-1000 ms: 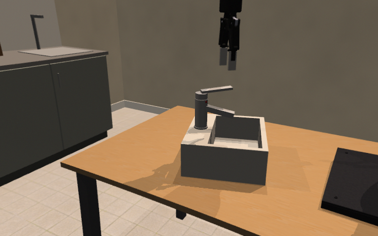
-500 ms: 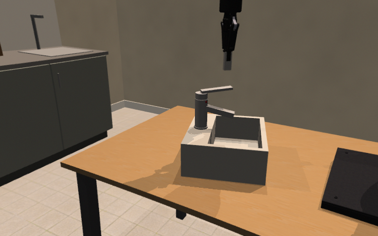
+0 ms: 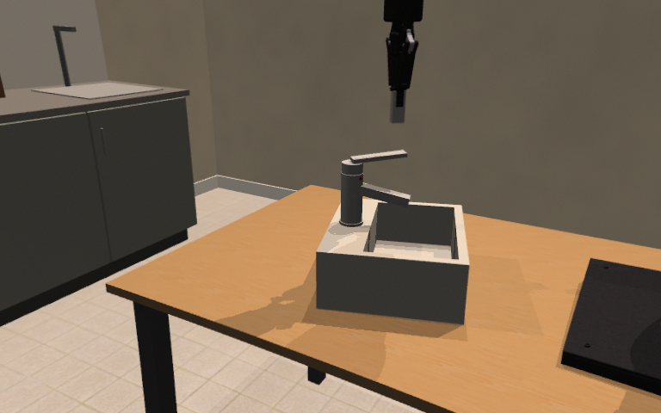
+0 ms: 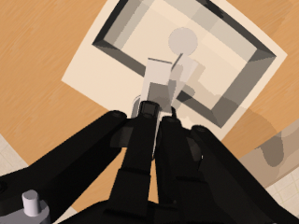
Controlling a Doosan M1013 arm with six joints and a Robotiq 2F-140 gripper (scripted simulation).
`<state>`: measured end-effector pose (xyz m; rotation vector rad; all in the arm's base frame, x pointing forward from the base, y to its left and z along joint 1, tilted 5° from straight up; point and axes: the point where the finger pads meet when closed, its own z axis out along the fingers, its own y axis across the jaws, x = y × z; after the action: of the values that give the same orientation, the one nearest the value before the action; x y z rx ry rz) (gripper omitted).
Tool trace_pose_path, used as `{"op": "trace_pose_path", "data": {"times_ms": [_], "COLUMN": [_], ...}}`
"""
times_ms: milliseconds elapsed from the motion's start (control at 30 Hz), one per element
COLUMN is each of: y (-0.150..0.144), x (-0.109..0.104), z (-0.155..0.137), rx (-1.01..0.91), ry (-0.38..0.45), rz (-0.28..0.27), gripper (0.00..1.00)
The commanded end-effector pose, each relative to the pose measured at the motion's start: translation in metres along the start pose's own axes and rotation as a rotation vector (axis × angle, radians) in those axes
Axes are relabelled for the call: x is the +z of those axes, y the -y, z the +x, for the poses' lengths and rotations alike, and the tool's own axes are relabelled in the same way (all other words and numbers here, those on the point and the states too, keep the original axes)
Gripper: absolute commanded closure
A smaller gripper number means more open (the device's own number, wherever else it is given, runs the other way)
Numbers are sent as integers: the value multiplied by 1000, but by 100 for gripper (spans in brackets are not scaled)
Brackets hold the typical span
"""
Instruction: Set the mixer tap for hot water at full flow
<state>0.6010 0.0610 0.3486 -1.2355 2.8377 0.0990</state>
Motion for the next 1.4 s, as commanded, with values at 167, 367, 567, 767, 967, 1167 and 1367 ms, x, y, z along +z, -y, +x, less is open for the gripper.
{"op": "trace_pose_path", "data": {"times_ms": [167, 367, 567, 767, 967, 1167, 1367], "y": [0, 0, 0, 0, 0, 0, 0], "x": [0, 0, 0, 0, 0, 0, 0], "z": [0, 0, 0, 0, 0, 0, 0], "rx": [0, 0, 0, 0, 0, 0, 0], "ry": [0, 0, 0, 0, 0, 0, 0], "rz": [0, 0, 0, 0, 0, 0, 0], "gripper": [100, 61, 61, 61, 61, 61, 61]}}
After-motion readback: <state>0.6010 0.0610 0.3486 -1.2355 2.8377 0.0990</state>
